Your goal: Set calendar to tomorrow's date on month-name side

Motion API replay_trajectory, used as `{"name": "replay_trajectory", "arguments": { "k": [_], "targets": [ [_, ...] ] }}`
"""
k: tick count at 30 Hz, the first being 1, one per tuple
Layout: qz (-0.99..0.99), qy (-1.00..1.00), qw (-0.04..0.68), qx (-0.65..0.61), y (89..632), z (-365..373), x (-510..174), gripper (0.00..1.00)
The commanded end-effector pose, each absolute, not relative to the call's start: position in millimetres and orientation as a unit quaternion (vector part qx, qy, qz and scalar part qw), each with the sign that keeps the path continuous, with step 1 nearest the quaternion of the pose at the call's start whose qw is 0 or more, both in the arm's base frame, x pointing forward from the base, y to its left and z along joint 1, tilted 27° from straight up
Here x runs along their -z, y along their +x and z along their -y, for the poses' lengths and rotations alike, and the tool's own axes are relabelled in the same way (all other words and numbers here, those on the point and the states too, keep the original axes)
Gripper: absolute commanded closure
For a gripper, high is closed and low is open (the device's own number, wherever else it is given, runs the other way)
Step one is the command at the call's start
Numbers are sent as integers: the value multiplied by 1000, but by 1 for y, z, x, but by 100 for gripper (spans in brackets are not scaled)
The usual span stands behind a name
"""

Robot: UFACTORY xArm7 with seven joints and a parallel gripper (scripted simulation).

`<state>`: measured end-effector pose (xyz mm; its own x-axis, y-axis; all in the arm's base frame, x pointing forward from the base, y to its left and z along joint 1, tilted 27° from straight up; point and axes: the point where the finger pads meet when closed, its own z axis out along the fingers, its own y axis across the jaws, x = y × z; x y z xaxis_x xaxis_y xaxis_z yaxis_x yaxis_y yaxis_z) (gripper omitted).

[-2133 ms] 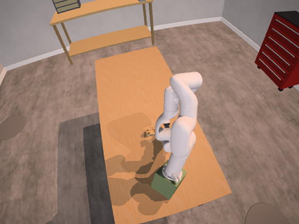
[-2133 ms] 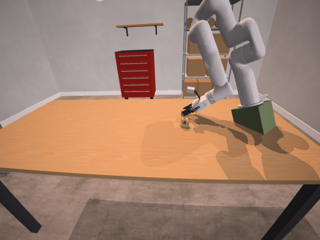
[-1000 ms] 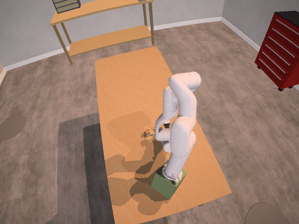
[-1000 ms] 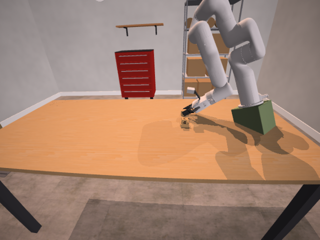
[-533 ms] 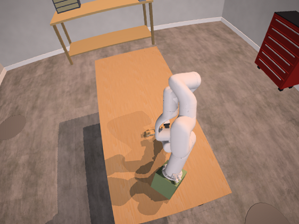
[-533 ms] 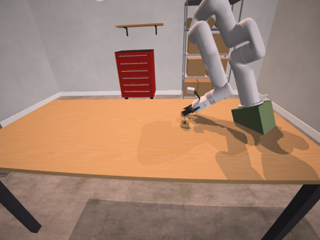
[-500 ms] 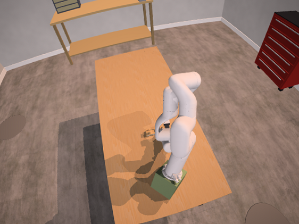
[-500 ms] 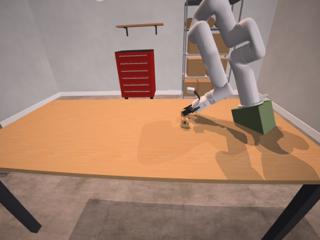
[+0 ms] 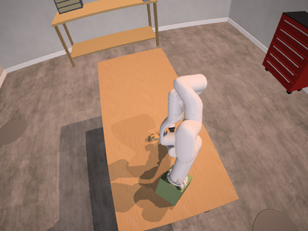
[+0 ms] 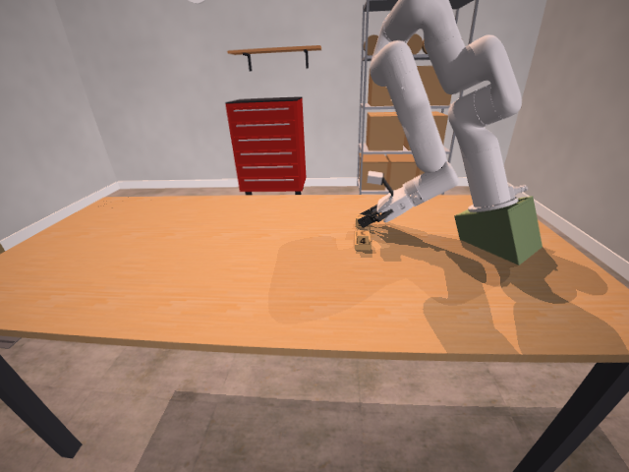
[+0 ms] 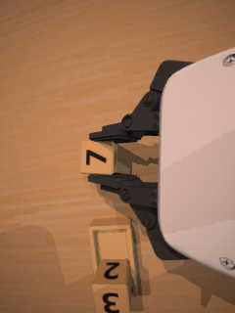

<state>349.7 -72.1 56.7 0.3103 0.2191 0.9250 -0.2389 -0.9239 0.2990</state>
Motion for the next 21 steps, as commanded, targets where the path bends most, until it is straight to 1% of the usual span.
{"name": "replay_trajectory", "arguments": {
  "k": [1, 21],
  "targets": [
    [6, 785, 195, -587, 350, 72, -57, 71],
    [6, 785, 195, -587, 347, 68, -65, 71]
  ]
}}
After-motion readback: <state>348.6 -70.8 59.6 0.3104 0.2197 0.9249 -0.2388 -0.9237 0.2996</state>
